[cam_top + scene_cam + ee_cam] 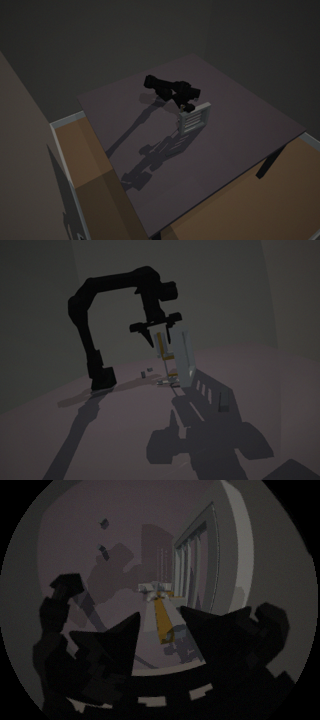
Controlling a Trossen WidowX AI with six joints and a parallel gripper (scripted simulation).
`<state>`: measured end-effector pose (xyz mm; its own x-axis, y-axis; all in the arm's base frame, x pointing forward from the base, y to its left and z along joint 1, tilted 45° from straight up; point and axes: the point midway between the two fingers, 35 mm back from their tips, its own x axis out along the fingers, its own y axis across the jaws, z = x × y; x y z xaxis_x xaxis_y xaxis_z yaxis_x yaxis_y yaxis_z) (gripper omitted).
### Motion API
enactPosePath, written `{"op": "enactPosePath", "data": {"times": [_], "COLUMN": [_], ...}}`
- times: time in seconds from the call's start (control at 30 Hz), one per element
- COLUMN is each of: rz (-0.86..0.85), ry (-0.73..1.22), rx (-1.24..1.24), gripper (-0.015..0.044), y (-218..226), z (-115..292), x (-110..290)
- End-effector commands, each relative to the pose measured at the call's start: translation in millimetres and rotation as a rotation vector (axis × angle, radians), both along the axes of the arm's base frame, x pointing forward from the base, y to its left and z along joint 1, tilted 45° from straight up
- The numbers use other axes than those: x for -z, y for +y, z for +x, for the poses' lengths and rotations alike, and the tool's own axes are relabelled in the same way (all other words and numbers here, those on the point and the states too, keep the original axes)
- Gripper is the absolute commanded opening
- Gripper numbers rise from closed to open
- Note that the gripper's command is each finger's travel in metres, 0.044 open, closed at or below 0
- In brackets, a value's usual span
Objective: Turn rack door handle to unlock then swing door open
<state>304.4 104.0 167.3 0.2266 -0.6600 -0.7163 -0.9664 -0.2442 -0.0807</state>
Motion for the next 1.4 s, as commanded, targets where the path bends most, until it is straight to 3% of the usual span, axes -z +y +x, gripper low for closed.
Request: {"op": "enactPosePath", "data": {"times": [0.0, 0.23, 0.67, 1.37], "rz": [-0.007, -0.007, -0.007, 0.055], "ry": [0.023, 0.023, 0.023, -0.17], "rx": [-0.024, -0.024, -0.024, 0.195], "gripper": [0.0294, 0.0111, 0.0024, 0.0023], "y": [0.2, 0.2, 0.2, 3.4], "z": [0.1, 0.1, 0.1, -14.7], "x": [0.0, 0.0, 0.0, 7.4]}}
